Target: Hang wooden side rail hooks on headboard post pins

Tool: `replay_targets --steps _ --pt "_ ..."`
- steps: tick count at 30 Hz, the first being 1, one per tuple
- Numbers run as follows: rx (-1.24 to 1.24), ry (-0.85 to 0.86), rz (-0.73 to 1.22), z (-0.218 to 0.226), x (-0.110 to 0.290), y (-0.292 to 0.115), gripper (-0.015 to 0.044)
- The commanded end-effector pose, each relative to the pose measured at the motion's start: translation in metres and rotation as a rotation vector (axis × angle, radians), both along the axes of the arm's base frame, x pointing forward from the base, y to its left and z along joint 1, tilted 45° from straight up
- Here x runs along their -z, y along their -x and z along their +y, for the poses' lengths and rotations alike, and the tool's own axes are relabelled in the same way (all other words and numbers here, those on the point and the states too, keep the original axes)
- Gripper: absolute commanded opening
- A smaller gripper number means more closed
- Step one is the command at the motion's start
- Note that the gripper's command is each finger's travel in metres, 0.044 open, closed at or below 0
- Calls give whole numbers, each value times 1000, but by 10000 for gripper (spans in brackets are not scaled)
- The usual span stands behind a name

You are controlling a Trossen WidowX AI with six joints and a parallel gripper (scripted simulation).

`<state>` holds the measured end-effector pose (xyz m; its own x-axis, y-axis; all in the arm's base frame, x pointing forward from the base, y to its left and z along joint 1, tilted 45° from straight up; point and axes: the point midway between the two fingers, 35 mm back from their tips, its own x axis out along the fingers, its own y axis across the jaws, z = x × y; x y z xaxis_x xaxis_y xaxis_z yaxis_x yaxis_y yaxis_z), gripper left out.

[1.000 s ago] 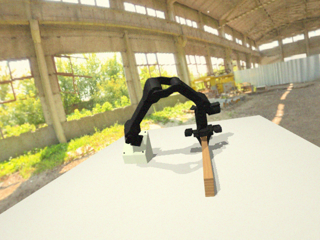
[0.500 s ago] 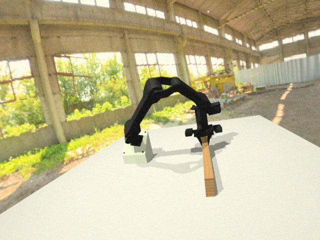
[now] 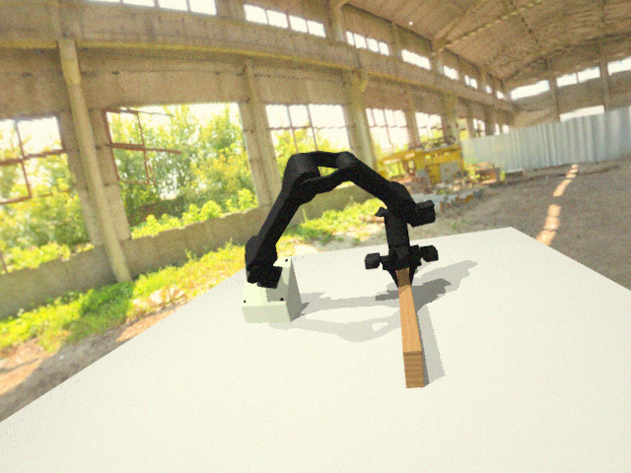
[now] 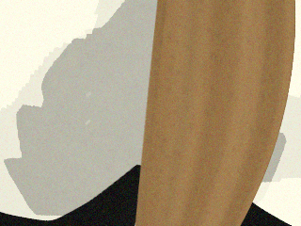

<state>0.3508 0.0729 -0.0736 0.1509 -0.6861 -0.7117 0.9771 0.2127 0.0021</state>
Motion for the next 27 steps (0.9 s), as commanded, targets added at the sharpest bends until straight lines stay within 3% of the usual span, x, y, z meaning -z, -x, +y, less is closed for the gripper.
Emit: replay_targets --steps 1,27 --pt "-7 4 2 2 -1 1 0" --pt "-7 3 2 5 -5 1 0"
